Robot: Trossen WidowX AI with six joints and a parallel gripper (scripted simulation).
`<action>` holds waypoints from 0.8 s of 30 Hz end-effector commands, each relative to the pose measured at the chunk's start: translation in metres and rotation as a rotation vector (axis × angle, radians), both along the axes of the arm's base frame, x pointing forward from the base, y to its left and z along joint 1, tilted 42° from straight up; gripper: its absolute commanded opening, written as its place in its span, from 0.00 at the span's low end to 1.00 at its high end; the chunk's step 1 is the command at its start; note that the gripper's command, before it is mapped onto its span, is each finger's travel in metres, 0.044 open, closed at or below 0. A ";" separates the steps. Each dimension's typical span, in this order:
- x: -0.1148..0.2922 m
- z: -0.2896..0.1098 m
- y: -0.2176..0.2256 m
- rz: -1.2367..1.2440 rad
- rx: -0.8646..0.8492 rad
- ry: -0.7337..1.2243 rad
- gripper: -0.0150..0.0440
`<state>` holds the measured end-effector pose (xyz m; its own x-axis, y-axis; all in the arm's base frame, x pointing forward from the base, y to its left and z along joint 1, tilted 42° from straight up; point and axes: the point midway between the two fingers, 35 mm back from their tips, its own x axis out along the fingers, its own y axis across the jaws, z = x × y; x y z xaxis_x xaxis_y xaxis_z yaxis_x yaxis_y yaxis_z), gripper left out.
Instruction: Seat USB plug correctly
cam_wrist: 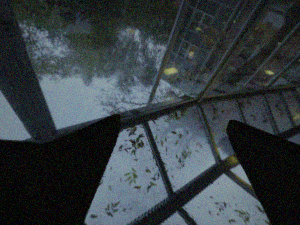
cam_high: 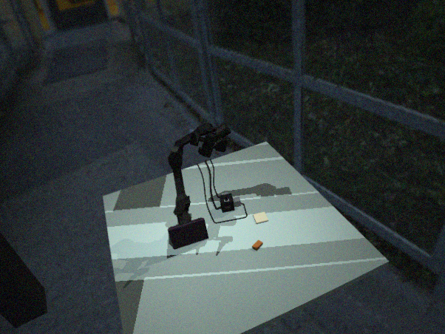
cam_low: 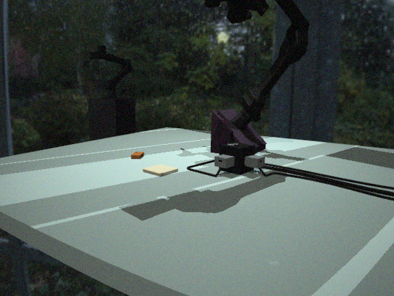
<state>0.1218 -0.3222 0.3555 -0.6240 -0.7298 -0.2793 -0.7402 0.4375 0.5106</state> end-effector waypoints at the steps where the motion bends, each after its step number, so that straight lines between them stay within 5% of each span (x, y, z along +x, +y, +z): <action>1: 0.001 -0.002 0.000 -0.001 -0.003 -0.016 0.98; 8: 0.036 -0.070 0.018 -0.162 -0.077 -0.620 1.00; 15: 0.073 -0.136 0.058 -0.591 -0.110 -1.170 1.00; 24: 0.104 -0.185 0.111 -1.204 -0.170 -1.459 1.00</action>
